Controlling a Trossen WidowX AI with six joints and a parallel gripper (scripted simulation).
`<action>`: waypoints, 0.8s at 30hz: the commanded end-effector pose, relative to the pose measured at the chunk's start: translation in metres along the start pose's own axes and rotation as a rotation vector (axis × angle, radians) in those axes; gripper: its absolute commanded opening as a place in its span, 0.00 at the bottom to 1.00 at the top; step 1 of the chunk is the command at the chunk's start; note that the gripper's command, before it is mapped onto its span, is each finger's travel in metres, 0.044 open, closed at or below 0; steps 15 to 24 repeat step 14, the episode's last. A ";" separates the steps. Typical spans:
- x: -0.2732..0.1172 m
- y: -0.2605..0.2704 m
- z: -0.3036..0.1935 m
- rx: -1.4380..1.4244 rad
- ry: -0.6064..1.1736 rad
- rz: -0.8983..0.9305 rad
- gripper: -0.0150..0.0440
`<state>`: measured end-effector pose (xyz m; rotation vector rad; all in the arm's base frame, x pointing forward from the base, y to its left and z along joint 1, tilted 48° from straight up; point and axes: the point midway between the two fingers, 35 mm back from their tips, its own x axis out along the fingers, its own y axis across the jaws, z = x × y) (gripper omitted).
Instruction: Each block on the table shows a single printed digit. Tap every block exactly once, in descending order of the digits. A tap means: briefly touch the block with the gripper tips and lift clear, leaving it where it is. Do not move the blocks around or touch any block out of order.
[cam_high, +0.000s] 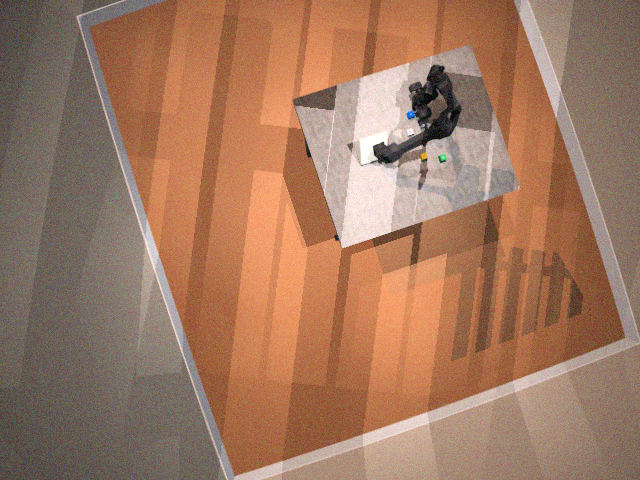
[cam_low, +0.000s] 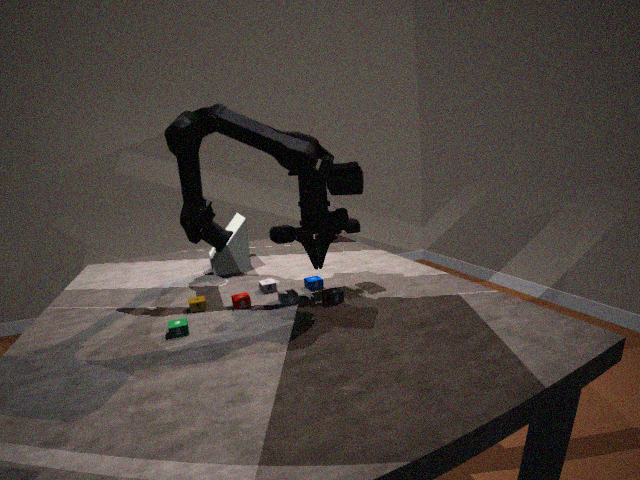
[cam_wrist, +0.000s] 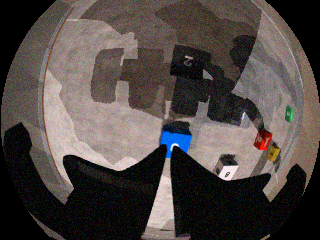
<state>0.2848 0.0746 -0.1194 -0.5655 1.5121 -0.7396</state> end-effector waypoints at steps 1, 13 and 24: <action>-0.007 0.003 -0.001 0.009 0.005 0.008 0.38; -0.085 0.041 -0.029 0.005 0.007 0.011 0.91; -0.085 0.041 -0.029 0.005 0.007 0.011 0.91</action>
